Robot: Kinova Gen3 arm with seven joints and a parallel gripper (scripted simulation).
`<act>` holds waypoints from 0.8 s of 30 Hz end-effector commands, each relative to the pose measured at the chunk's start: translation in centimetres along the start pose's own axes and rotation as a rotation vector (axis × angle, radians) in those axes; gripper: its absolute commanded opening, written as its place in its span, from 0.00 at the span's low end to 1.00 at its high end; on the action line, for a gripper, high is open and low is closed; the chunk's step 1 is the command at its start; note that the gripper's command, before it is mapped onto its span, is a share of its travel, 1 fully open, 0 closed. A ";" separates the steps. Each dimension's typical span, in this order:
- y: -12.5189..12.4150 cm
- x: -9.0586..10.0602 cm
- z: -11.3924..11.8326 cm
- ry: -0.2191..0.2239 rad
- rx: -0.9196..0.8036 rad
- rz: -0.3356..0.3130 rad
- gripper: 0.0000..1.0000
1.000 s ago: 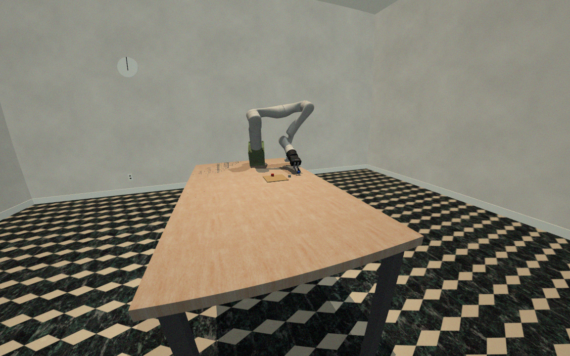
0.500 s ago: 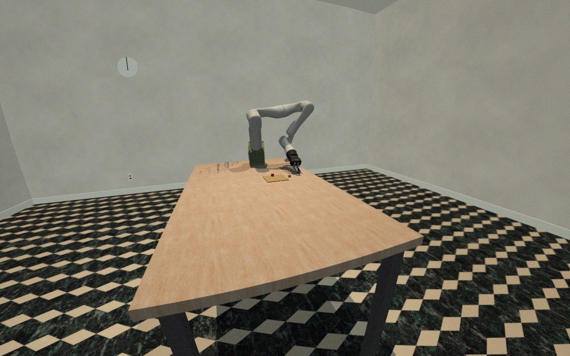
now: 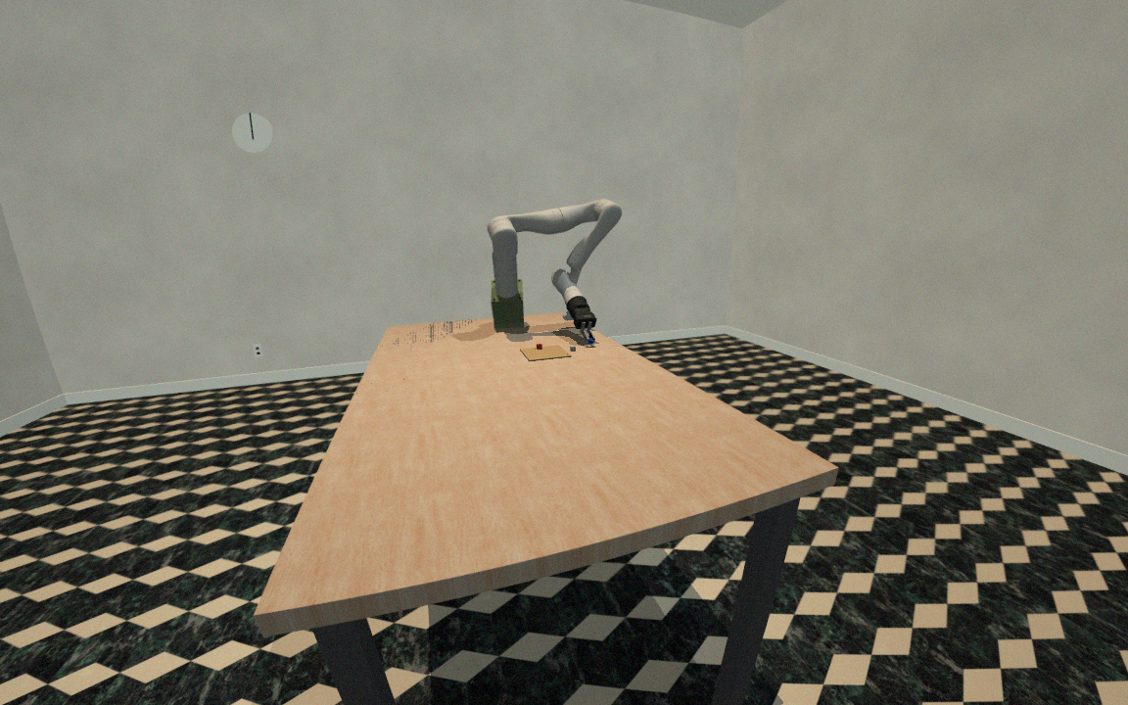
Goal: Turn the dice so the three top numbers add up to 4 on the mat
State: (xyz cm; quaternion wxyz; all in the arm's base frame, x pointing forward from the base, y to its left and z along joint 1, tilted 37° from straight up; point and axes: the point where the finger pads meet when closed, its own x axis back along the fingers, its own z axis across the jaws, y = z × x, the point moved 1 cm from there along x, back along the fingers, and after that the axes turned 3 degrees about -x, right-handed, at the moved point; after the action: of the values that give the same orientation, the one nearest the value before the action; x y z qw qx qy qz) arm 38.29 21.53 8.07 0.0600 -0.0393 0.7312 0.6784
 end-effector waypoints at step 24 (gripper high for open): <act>-0.9 -0.5 0.0 0.000 -0.001 -0.001 0.34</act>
State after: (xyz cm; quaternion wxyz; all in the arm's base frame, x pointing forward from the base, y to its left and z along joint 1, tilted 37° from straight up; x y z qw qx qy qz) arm 38.91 21.44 7.23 0.0597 -0.0394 0.7308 0.6788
